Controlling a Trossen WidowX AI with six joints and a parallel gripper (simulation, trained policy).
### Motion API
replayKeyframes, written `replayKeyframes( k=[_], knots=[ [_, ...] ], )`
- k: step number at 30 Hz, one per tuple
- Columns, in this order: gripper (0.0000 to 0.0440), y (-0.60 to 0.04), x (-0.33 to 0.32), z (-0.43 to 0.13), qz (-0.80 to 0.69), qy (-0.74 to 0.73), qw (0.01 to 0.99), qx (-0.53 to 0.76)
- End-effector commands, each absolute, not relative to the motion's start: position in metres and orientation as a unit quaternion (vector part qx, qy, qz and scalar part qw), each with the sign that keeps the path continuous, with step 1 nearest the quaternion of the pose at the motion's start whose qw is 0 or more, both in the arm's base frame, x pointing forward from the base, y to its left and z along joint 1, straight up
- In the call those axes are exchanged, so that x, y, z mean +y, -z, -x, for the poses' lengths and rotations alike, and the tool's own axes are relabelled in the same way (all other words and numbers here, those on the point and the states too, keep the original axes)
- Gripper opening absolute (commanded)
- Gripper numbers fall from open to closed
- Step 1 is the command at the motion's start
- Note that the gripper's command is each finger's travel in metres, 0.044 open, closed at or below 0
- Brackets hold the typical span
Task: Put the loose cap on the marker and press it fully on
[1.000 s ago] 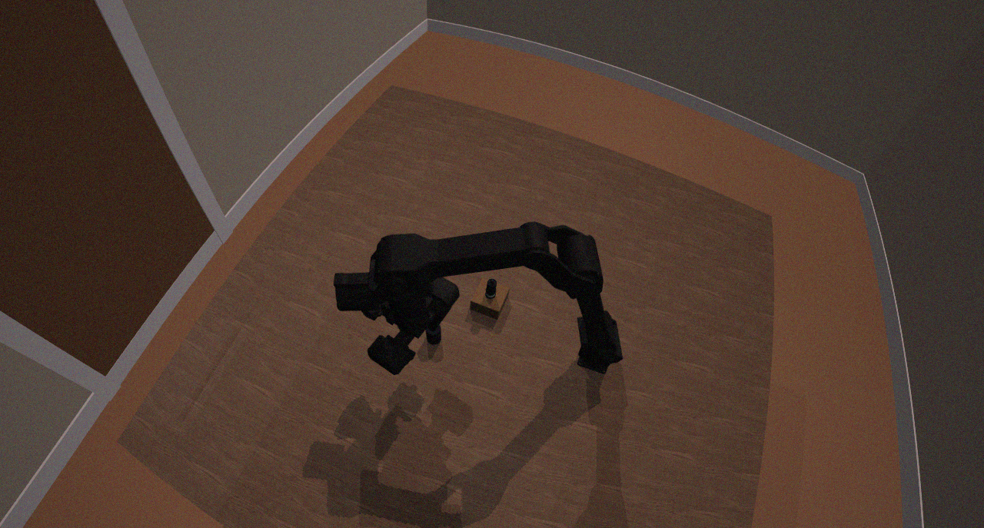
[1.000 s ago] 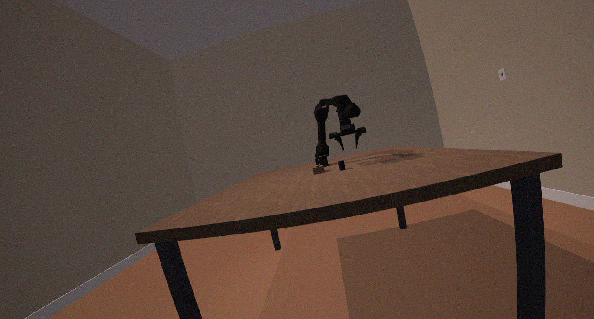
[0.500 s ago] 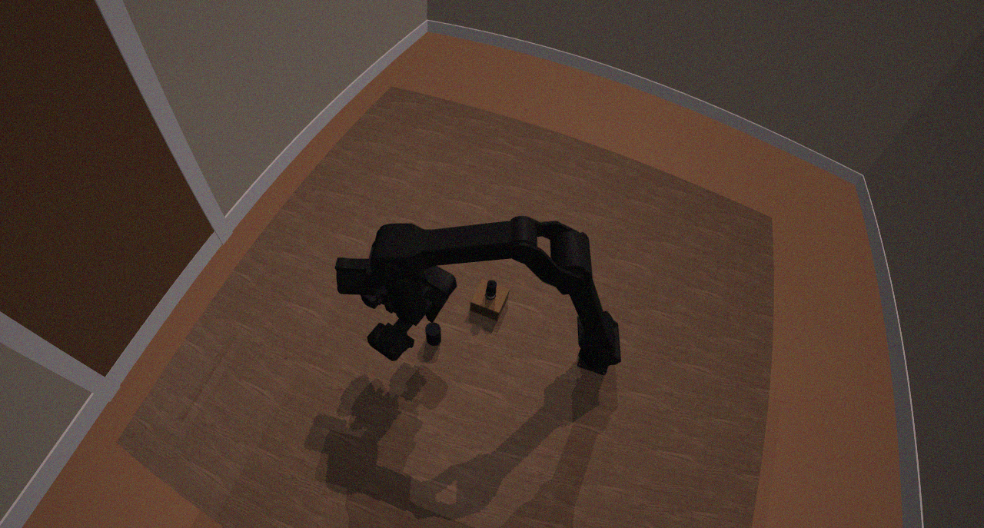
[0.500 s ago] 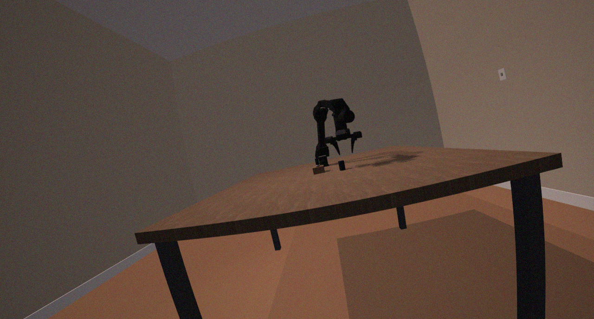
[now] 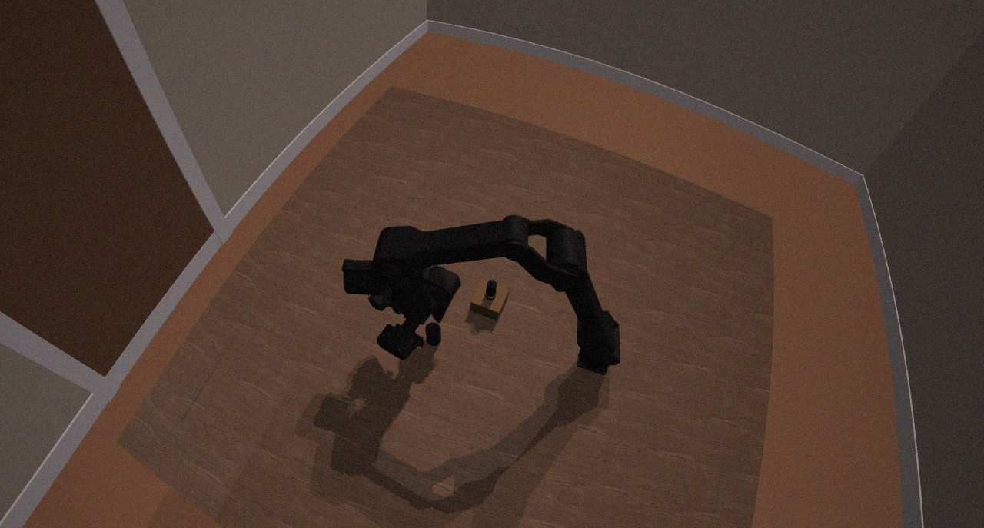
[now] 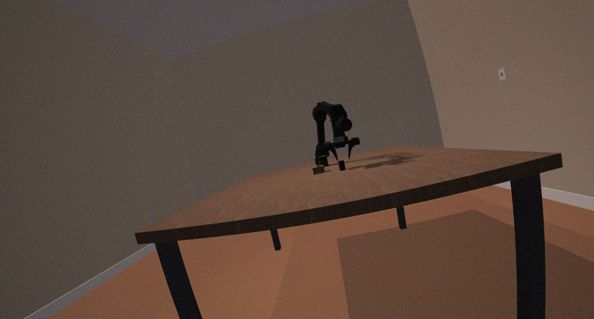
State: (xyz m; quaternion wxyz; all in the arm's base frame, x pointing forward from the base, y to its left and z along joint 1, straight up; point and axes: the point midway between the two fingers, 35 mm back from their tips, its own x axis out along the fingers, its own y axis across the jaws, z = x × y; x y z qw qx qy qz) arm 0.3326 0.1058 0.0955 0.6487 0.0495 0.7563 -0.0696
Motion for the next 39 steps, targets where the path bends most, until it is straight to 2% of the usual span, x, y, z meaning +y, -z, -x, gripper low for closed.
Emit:
replayKeyframes(
  k=[1, 11, 15, 17, 22, 23, 39],
  knots=[
    [0.0277, -0.085, 0.103, -0.329, -0.043, 0.063, 0.640, 0.765],
    [0.0250, -0.064, 0.099, -0.323, -0.022, 0.048, 0.631, 0.774],
    [0.0224, -0.058, 0.096, -0.321, -0.012, 0.044, 0.631, 0.774],
    [0.0193, -0.057, 0.095, -0.320, -0.007, 0.043, 0.633, 0.773],
    [0.0062, -0.066, 0.093, -0.320, 0.000, 0.039, 0.643, 0.765],
    [0.0054, -0.069, 0.092, -0.321, 0.002, 0.038, 0.646, 0.762],
    [0.0038, -0.131, 0.068, -0.315, 0.000, 0.033, 0.672, 0.740]
  ],
)
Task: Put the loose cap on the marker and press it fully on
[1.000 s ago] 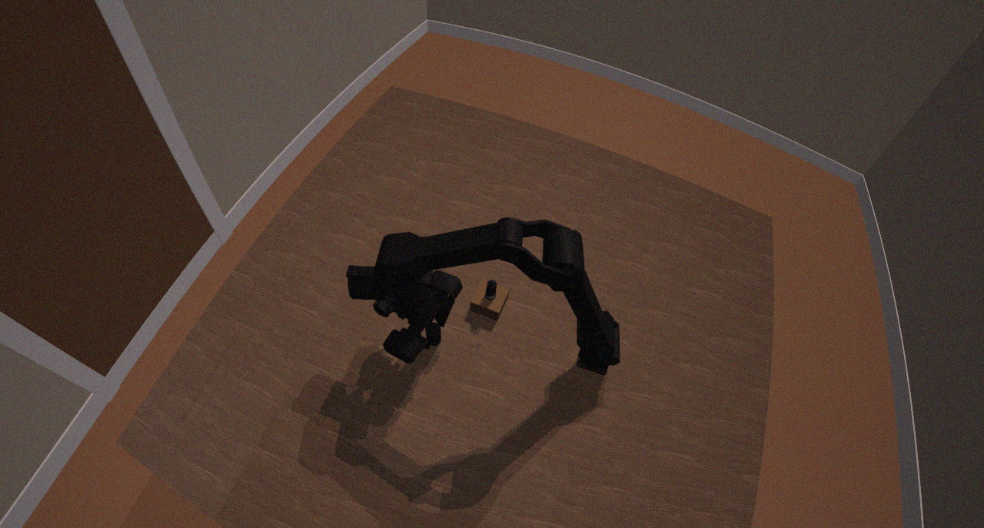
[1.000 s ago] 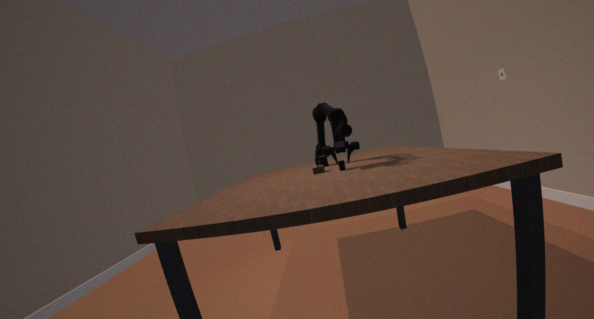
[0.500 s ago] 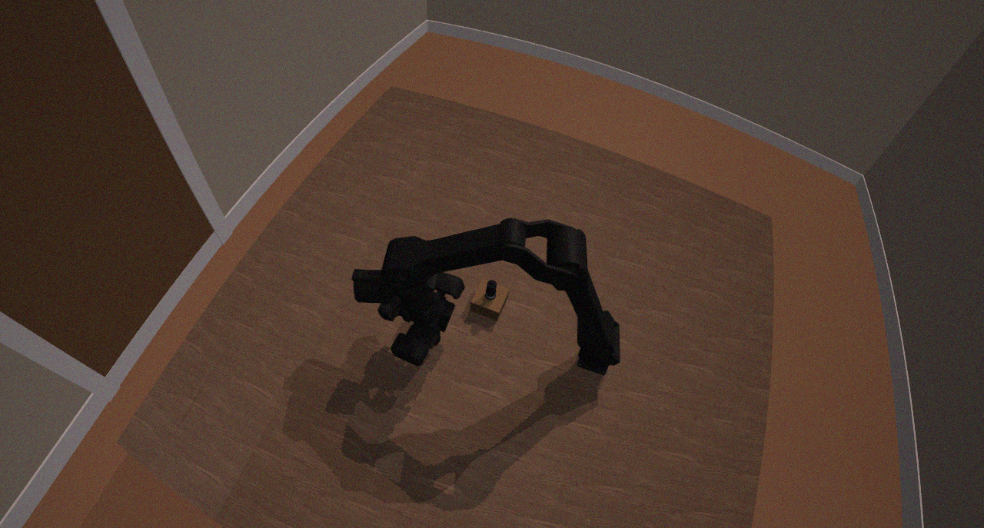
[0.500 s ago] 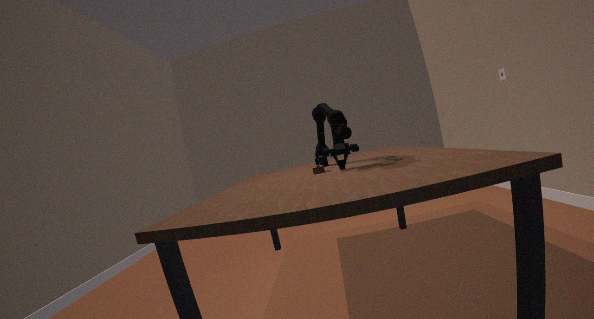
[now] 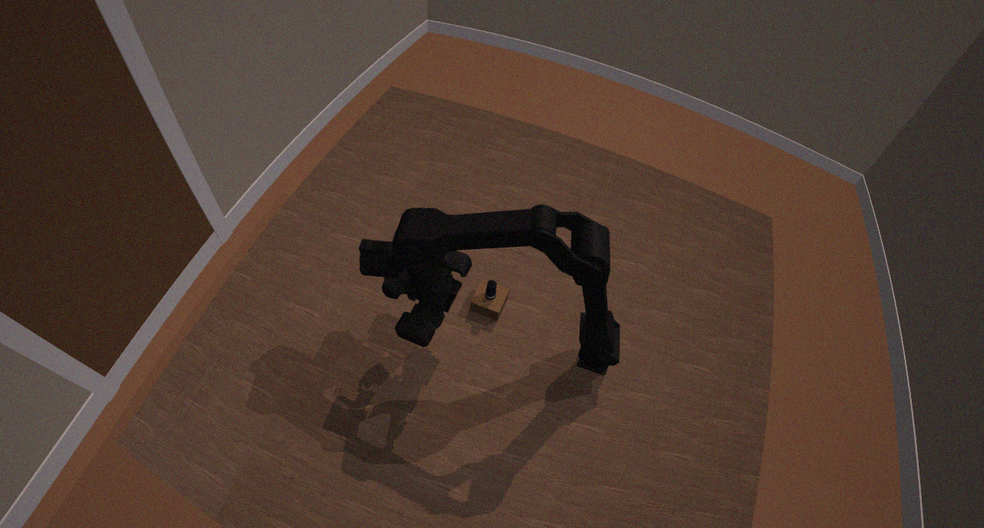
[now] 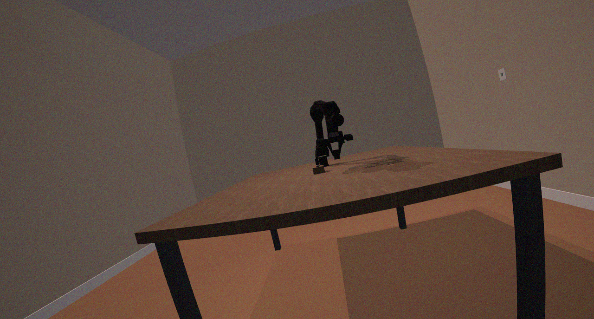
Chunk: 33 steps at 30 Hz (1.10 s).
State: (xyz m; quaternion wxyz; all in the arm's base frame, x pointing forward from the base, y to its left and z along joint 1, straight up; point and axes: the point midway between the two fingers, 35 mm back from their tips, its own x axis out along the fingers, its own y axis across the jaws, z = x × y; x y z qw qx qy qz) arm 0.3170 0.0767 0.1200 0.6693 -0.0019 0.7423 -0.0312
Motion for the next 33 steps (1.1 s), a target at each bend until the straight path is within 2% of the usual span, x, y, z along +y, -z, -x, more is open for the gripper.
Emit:
replayKeyframes(
  k=[1, 22, 33],
  knots=[
    [0.0037, -0.134, 0.064, -0.314, -0.002, 0.033, 0.671, 0.740],
    [0.0001, -0.166, -0.015, -0.273, -0.051, 0.055, 0.650, 0.756],
    [0.0000, -0.164, -0.029, -0.258, -0.068, 0.061, 0.644, 0.760]
  ],
)
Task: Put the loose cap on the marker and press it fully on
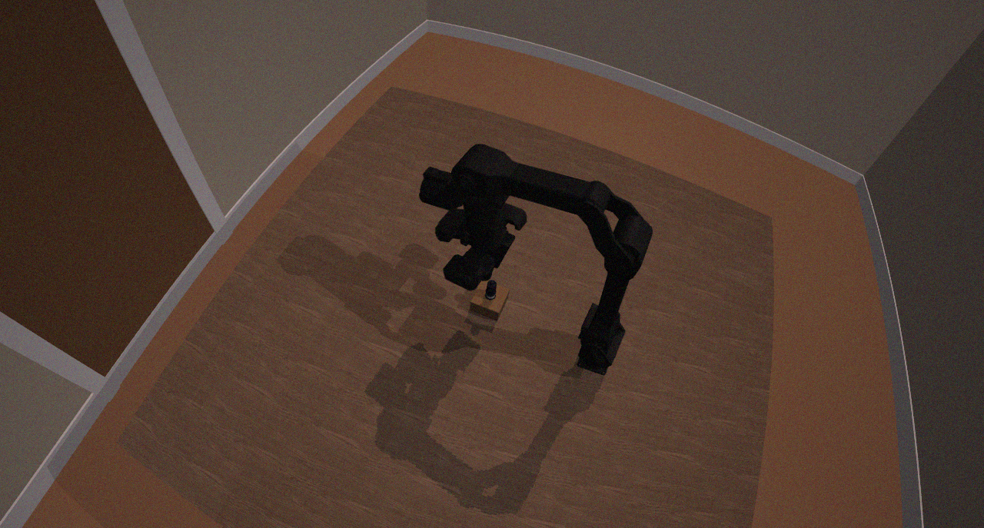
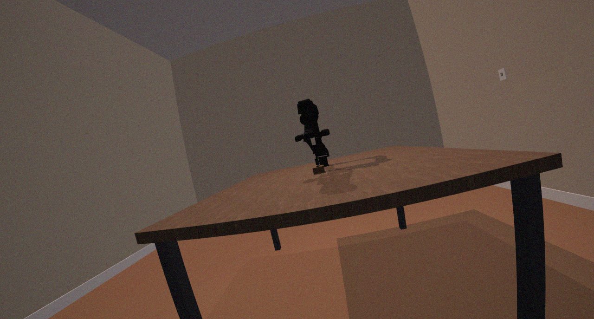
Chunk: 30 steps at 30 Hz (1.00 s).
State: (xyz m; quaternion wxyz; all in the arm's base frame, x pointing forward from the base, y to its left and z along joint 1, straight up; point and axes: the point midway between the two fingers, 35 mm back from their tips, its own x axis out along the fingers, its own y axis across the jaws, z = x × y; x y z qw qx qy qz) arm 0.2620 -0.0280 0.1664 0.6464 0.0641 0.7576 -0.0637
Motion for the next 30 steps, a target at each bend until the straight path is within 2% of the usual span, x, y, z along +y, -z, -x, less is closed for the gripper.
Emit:
replayKeyframes(
  k=[1, 30],
  knots=[
    [0.0000, -0.163, -0.029, -0.257, -0.069, 0.061, 0.644, 0.759],
    [0.0000, -0.119, -0.030, -0.241, -0.071, 0.047, 0.631, 0.771]
  ],
)
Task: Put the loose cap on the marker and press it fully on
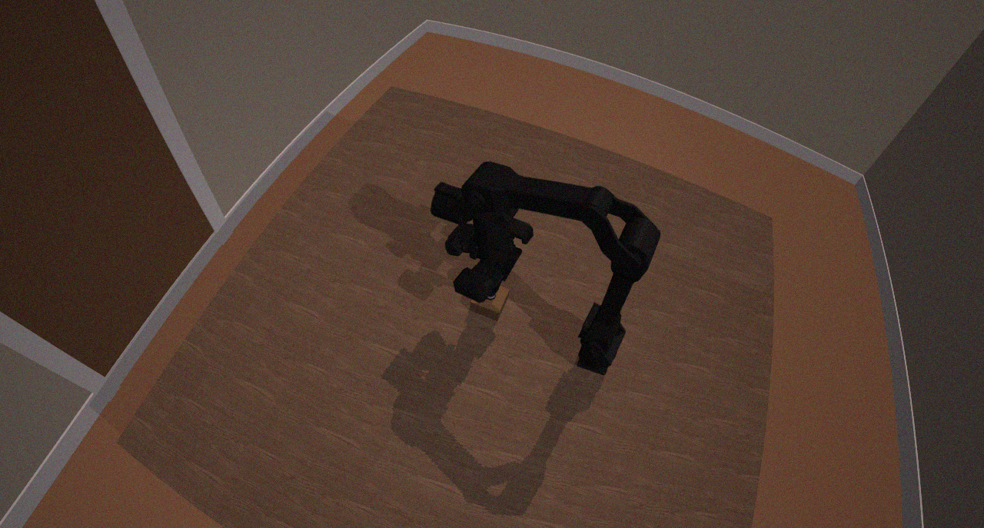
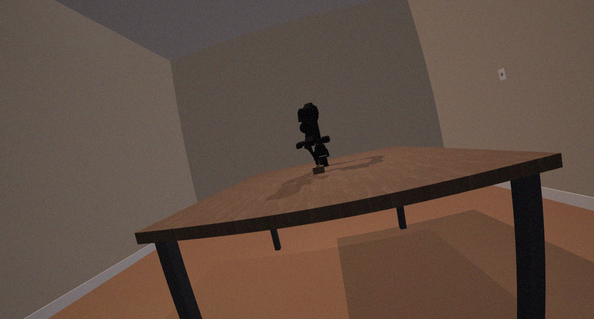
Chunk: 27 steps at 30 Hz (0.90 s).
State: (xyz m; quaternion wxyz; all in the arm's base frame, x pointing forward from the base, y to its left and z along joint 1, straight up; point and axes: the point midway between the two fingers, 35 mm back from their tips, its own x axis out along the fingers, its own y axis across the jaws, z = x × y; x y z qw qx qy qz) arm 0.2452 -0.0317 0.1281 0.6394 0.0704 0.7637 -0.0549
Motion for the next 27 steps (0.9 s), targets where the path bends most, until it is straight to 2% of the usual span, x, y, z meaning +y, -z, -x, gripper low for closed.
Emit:
replayKeyframes(
  k=[1, 9, 12, 27],
  knots=[
    [0.0000, -0.116, -0.030, -0.240, -0.071, 0.045, 0.631, 0.771],
    [0.0003, -0.096, -0.030, -0.238, -0.063, 0.031, 0.630, 0.773],
    [0.0082, -0.090, -0.031, -0.237, -0.058, 0.032, 0.629, 0.774],
    [0.0170, -0.089, -0.028, -0.223, -0.060, 0.021, 0.611, 0.789]
  ],
)
